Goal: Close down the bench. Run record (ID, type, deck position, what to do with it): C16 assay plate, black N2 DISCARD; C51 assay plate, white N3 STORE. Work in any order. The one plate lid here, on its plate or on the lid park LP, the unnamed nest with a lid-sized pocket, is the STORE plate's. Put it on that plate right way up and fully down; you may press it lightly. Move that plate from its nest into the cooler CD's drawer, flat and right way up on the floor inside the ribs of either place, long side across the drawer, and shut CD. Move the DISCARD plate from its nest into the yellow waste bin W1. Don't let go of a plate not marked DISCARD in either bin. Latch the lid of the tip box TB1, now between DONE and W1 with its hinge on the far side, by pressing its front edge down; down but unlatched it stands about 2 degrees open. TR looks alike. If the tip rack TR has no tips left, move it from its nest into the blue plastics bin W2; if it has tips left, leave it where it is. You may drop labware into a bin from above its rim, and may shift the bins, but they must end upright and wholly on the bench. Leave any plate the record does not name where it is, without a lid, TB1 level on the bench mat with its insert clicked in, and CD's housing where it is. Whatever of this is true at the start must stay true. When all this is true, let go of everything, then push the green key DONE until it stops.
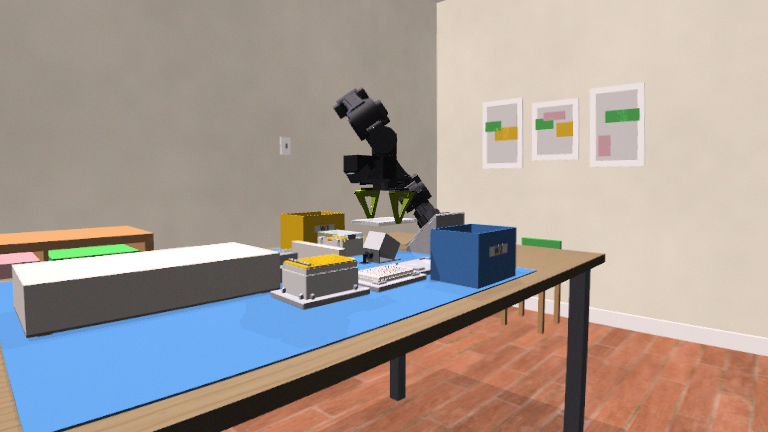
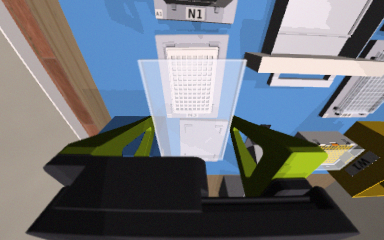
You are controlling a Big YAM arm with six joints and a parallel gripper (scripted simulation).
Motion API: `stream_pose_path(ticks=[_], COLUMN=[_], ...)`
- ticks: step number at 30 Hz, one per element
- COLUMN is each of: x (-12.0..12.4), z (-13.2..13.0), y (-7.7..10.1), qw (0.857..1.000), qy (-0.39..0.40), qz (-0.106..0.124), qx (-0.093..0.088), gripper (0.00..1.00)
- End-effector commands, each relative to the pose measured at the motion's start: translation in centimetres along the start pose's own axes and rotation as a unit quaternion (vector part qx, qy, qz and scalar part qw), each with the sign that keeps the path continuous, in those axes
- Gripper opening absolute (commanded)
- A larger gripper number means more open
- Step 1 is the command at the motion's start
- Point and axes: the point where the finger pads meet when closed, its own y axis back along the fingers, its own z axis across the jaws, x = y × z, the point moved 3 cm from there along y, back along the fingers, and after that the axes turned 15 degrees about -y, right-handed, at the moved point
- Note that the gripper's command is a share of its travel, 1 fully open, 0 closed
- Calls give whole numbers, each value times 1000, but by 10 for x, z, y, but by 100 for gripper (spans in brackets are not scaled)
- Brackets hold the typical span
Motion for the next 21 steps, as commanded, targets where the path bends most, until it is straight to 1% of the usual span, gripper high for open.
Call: stream_pose_path(ticks=[1, 4, 5, 9, 16, 21], x=[-3, -3, 1, -3, -2, 0], z=[0, 0, 4, 1, 1, 4], y=[-11, -13, -10, -19, -29, -30], qw=[1000, 1000, 1000, 1000, 1000, 1000], qy=[1, 1, 6, 1, 1, 4], qz=[0, 0, -4, 0, 0, -2], qx=[0, 0, -2, 0, 0, -1], gripper=[0, 0, 0, 0, 0, 0])
